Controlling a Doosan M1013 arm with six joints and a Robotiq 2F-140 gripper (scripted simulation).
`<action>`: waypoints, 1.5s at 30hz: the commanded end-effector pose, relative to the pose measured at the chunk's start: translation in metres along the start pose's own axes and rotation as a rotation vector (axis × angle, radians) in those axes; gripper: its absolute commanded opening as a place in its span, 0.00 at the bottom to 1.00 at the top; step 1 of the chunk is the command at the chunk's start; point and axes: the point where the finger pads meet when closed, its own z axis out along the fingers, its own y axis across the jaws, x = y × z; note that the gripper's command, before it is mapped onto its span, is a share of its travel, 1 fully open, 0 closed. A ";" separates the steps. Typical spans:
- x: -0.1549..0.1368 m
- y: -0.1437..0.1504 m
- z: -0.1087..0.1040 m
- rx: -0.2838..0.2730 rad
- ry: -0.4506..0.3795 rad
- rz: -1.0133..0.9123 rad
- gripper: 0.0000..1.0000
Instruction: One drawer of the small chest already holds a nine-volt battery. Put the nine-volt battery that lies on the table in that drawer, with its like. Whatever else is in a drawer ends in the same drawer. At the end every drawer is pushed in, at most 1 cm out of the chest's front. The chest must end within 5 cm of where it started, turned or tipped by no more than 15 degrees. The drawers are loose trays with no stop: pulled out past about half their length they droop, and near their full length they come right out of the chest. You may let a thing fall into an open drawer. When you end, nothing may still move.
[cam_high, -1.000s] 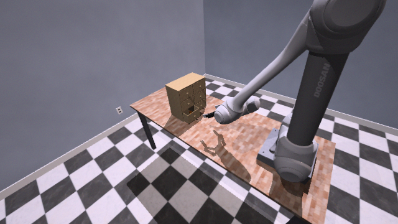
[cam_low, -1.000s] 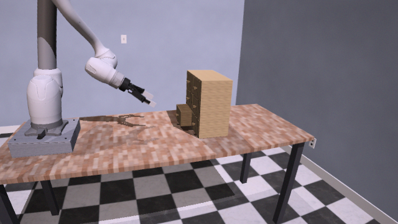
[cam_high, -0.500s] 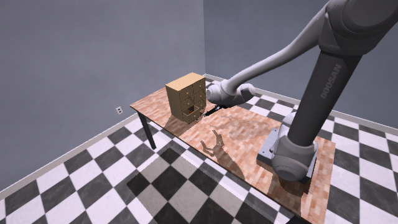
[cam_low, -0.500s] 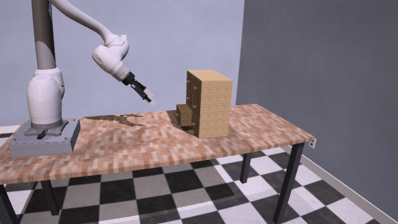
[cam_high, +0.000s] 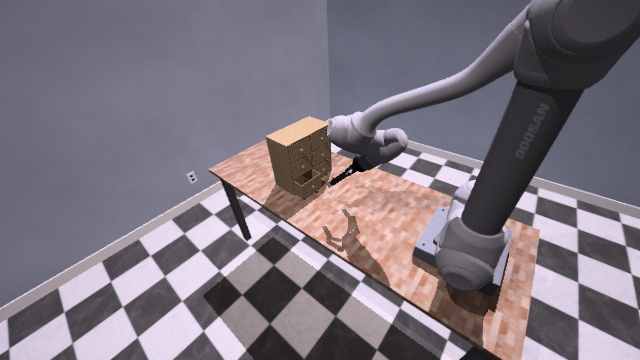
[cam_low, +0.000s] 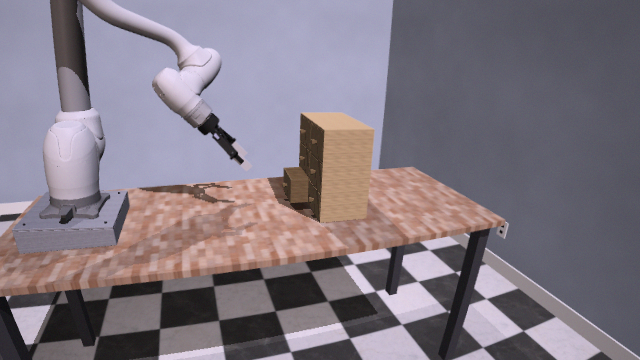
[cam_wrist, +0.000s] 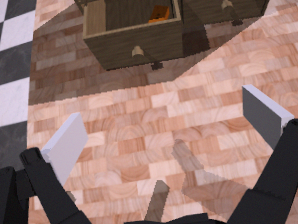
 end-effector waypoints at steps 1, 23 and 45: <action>0.001 -0.001 -0.001 -0.036 -0.048 -0.001 1.00; 0.004 -0.001 -0.004 -0.034 -0.173 0.001 1.00; 0.012 -0.002 -0.013 0.047 -0.362 0.011 1.00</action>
